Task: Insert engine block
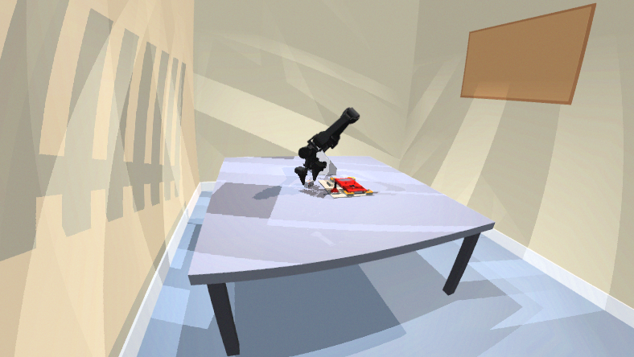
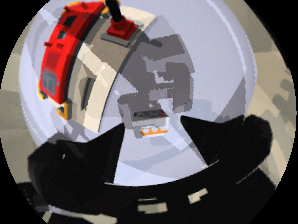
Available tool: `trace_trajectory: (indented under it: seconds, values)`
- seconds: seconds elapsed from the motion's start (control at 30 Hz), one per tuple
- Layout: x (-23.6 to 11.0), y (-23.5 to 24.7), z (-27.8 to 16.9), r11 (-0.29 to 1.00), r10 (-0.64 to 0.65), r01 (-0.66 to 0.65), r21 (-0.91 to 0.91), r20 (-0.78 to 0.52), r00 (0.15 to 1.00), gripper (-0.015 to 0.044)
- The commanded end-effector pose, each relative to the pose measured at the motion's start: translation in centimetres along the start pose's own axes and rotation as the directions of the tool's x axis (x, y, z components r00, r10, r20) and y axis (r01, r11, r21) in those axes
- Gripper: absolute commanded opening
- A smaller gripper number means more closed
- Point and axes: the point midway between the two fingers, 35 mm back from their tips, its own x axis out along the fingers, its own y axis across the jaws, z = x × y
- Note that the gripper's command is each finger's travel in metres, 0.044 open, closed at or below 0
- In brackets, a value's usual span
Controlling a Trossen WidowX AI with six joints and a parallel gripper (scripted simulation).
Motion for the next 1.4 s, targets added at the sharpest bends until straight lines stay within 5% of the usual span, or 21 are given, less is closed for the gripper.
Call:
trace_trajectory:
  seconds: [0.0, 0.07, 0.3, 0.6, 0.87, 1.37]
  values:
    - [1.0, 0.4, -0.3, 1.0, 0.017, -0.017, 0.011, 0.0, 1.0, 0.044]
    - [1.1, 0.4, -0.3, 1.0, 0.017, -0.017, 0.011, 0.0, 1.0, 0.044]
    - [1.1, 0.4, -0.3, 1.0, 0.017, -0.017, 0.011, 0.0, 1.0, 0.0256]
    - [1.1, 0.4, -0.3, 1.0, 0.017, -0.017, 0.011, 0.0, 1.0, 0.0196]
    - [-0.4, -0.3, 0.1, 0.999, -0.01, 0.008, 0.047, 0.037, 0.999, 0.0]
    - [-4.3, -0.9, 0.2, 0.999, -0.011, 0.01, 0.037, 0.02, 1.0, 0.0]
